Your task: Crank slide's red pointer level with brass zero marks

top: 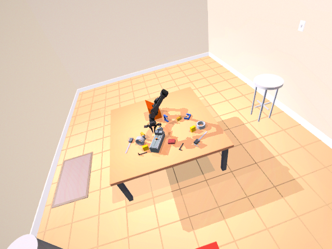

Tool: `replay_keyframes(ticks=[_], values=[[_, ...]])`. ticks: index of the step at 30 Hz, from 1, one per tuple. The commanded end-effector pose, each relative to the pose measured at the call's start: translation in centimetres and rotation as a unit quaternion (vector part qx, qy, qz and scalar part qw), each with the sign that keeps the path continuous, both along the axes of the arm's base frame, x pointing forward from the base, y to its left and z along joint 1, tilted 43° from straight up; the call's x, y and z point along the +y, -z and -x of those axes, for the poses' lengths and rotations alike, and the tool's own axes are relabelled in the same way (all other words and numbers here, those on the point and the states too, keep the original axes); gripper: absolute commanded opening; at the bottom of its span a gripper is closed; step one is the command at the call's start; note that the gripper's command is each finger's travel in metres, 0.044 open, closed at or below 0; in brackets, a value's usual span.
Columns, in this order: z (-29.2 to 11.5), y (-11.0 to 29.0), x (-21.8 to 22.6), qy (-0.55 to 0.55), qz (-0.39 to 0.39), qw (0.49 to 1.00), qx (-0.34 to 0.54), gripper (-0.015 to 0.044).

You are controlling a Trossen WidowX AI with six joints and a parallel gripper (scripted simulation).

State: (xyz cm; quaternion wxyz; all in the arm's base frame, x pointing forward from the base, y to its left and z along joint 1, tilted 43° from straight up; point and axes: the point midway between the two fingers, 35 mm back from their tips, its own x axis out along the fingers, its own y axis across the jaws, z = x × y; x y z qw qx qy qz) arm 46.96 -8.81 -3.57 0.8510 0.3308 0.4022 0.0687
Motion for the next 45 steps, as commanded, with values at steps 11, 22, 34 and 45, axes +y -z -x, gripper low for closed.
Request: replay_keyframes(ticks=[11,22,34,45], values=[[0.0,0.01,-0.01,0.0,0.0,1.0,0.0,0.0394],[0.0,0.01,-0.01,0.0,0.0,1.0,0.0,0.023],[0.0,0.01,-0.01,0.0,0.0,1.0,0.0,0.0],[0.0,0.0,0.0,0.0,0.0,1.0,0.0,0.0]])
